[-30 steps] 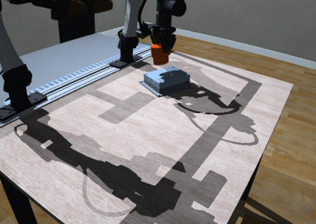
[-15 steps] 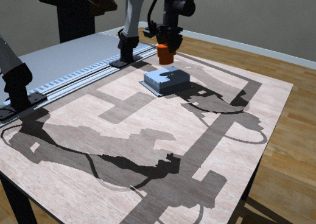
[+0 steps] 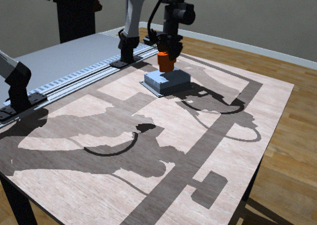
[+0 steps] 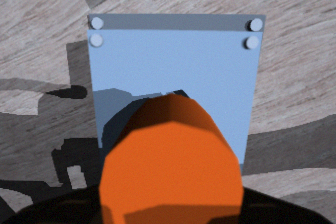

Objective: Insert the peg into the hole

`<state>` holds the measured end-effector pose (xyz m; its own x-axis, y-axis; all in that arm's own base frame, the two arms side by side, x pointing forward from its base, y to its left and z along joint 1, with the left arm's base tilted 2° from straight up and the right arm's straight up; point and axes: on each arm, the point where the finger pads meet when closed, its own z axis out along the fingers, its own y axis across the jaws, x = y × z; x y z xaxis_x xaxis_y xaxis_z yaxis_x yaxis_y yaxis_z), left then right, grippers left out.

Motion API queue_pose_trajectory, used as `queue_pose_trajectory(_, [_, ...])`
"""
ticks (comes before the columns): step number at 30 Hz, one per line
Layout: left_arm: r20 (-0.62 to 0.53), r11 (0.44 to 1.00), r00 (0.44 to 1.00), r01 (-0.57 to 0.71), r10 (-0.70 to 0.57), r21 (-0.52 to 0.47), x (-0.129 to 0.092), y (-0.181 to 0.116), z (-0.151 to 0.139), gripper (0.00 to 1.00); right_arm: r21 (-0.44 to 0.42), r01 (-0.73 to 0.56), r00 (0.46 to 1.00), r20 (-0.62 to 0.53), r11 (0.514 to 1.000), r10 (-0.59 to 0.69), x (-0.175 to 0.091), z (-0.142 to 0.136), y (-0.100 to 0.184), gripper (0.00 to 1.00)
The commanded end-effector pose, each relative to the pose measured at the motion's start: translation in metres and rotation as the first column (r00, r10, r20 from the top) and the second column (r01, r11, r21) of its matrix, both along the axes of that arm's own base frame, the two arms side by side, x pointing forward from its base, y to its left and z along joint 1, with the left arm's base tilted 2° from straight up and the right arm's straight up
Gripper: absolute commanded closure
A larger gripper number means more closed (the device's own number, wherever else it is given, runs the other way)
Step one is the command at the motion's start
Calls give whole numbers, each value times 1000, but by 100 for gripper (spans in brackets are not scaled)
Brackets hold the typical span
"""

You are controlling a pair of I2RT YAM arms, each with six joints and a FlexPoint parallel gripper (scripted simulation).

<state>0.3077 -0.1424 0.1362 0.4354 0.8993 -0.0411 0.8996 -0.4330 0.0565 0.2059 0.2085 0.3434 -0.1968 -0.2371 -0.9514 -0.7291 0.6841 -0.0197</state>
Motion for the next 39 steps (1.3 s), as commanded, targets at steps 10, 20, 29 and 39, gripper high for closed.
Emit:
queue_pose_trajectory(10, [8, 1000, 1000, 12, -12, -18, 0, -2, -4, 66, -22, -94, 994, -50, 995, 93, -40, -14, 9, 0])
queue_pose_trajectory(20, [24, 1000, 1000, 9, -9, -28, 5, -3, 0, 66, -16, -98, 994, -47, 995, 97, -40, -12, 10, 0])
queue_pose_trajectory(29, [3, 1000, 1000, 11, -11, -25, 4, -3, -2, 66, -17, -98, 994, -47, 995, 98, -40, -12, 10, 0])
queue_pose_trajectory(39, [6, 1000, 1000, 12, -12, -28, 5, -3, -9, 66, -17, -98, 994, -47, 995, 98, -40, -12, 10, 0])
